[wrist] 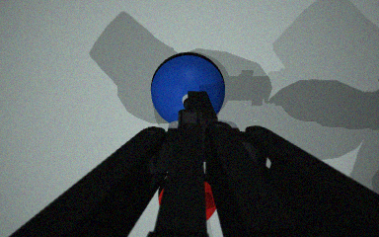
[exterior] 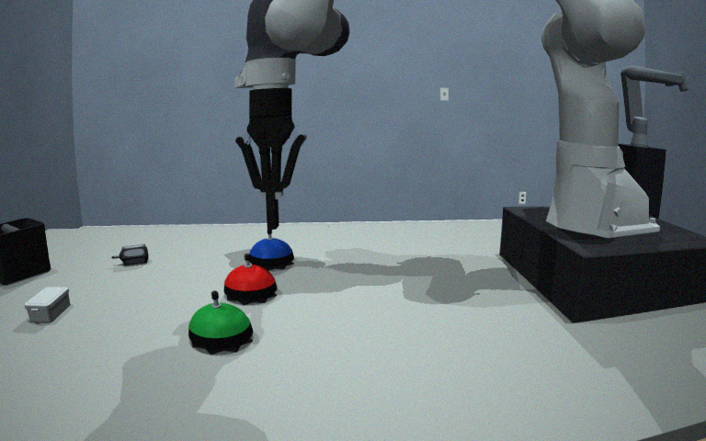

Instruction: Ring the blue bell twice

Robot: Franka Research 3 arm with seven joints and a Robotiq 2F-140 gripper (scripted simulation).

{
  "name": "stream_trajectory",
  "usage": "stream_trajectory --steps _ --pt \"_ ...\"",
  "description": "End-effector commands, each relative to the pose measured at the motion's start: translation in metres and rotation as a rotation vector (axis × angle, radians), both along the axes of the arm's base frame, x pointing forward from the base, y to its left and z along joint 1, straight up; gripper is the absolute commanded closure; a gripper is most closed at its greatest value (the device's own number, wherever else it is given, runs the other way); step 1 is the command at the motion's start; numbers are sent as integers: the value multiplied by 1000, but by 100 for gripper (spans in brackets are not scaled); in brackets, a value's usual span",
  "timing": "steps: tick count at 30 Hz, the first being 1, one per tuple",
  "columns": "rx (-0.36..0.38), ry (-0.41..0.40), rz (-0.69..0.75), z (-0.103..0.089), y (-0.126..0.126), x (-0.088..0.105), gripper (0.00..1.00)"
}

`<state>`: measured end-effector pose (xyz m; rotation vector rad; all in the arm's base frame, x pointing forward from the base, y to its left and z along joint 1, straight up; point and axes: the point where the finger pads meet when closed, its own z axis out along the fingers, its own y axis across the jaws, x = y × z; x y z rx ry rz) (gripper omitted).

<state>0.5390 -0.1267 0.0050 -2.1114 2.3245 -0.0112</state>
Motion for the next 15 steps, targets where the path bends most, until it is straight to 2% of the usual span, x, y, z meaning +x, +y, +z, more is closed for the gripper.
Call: stream_trajectory --steps 1,3,5,15 --pt "0 2 2 6 0 -1 90" --pt "0 2 2 8 1 -6 90" --pt "0 2 2 10 0 -2 90" --pt "0 2 2 -1 0 1 90"
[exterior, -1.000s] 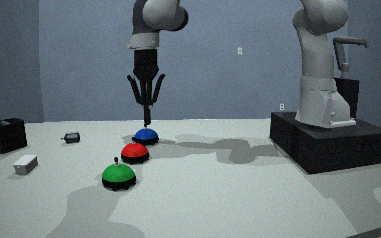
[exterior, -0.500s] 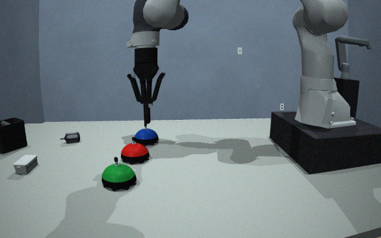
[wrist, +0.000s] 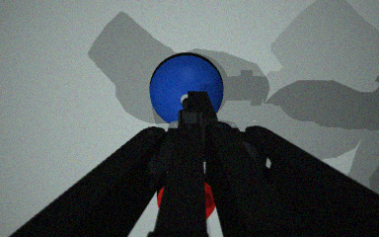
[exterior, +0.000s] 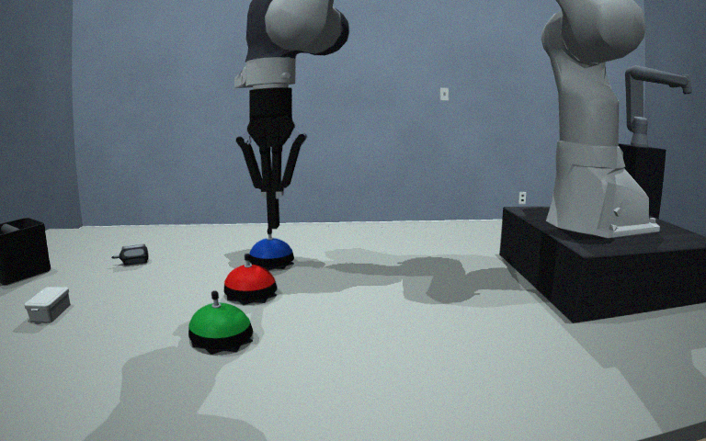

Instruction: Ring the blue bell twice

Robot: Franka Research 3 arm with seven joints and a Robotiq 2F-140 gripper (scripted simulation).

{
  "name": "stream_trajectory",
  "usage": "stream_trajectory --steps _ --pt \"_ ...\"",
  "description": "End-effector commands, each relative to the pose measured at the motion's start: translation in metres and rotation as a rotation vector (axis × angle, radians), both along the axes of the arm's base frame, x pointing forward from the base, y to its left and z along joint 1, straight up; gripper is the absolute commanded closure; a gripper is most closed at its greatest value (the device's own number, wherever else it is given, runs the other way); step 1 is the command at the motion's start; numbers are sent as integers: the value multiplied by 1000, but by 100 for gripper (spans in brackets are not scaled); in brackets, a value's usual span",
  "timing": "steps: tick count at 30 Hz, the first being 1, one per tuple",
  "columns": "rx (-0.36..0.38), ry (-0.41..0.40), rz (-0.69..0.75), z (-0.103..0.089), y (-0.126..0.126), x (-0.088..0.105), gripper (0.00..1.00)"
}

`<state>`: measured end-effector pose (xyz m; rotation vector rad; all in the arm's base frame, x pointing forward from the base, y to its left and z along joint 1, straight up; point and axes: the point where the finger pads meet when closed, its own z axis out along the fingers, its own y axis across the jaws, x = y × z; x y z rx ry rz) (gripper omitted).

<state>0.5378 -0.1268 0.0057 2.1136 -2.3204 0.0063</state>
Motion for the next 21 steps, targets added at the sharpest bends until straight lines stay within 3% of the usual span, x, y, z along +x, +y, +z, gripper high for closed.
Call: stream_trajectory --steps 1,21 --pt "0 -3 -1 -2 0 2 90" --pt "0 -3 -1 -9 0 1 90"
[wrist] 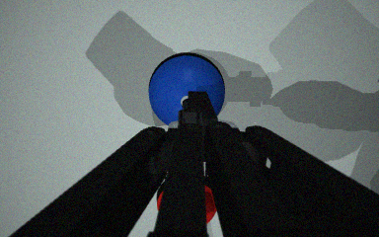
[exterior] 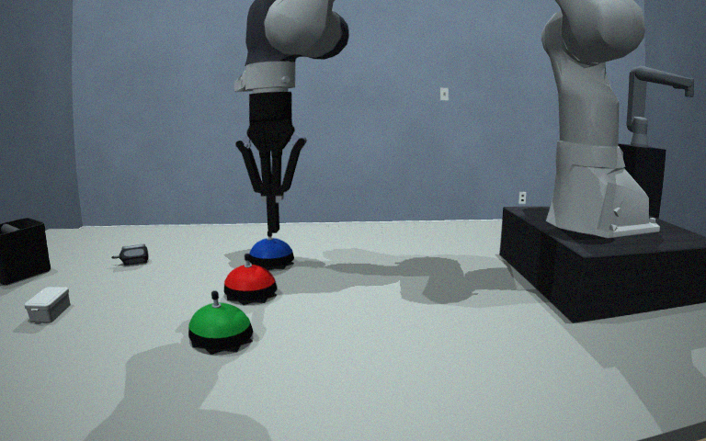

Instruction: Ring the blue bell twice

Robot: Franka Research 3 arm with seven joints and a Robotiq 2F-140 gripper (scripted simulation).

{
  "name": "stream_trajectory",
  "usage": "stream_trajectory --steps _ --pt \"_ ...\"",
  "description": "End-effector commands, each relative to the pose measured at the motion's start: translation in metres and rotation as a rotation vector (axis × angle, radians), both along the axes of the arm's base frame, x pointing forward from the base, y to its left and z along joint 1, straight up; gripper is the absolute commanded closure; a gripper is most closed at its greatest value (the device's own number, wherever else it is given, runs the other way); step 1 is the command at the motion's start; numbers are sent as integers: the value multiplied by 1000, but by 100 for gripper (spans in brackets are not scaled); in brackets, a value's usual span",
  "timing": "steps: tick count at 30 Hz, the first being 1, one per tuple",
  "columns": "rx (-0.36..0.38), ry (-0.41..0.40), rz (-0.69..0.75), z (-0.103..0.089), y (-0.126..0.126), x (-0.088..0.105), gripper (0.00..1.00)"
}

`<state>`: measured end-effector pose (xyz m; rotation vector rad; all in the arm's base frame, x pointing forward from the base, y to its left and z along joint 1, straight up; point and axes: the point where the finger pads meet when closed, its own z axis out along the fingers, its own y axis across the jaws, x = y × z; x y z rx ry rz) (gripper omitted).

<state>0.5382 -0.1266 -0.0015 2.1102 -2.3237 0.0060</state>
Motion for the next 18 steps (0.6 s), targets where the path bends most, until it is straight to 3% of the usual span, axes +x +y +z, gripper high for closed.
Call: stream_trajectory --steps 1,15,18 --pt "0 -3 2 -1 0 1 90" --pt "0 -3 2 61 0 0 90" --pt "0 -3 2 65 0 0 90"
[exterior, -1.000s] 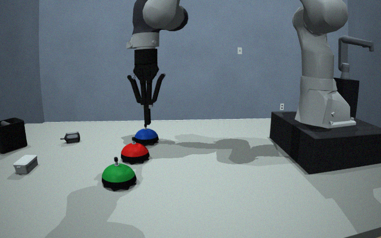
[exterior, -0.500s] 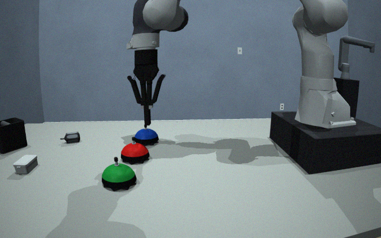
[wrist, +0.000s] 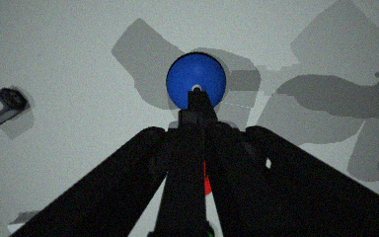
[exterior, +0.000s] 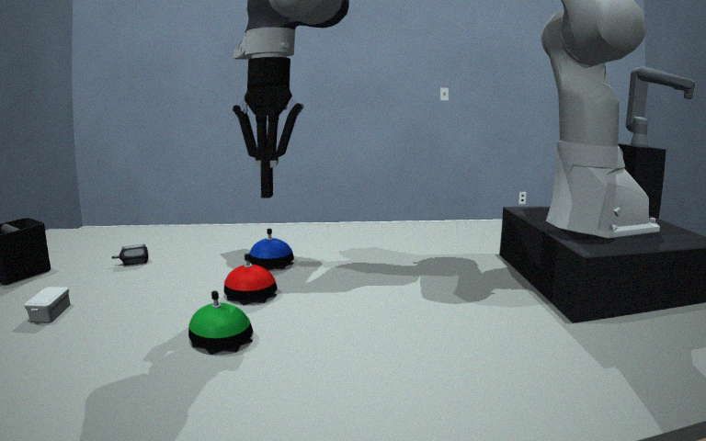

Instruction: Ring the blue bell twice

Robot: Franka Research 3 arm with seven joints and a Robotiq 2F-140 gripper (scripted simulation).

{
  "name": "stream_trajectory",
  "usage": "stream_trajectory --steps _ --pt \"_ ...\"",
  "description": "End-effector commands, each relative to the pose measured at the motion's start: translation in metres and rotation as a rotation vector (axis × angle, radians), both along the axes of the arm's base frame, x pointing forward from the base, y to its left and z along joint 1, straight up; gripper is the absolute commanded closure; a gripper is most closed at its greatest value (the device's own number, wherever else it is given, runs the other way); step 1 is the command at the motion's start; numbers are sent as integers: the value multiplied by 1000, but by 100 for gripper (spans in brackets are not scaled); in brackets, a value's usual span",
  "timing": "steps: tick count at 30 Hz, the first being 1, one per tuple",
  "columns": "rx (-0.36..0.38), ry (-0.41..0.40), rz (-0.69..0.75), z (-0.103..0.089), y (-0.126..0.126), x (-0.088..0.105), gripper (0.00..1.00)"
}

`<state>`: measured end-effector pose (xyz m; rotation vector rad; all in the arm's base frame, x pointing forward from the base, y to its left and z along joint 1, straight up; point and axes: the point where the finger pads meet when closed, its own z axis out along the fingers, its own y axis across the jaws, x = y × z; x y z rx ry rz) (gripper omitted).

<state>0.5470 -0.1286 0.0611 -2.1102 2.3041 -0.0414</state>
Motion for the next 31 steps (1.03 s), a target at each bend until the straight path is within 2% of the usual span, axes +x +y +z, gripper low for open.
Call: stream_trajectory --steps 1,5,31 --pt "4 26 -7 6 2 -8 90" --pt "4 26 -7 12 2 -8 90" --pt "4 26 -7 12 2 -8 90"
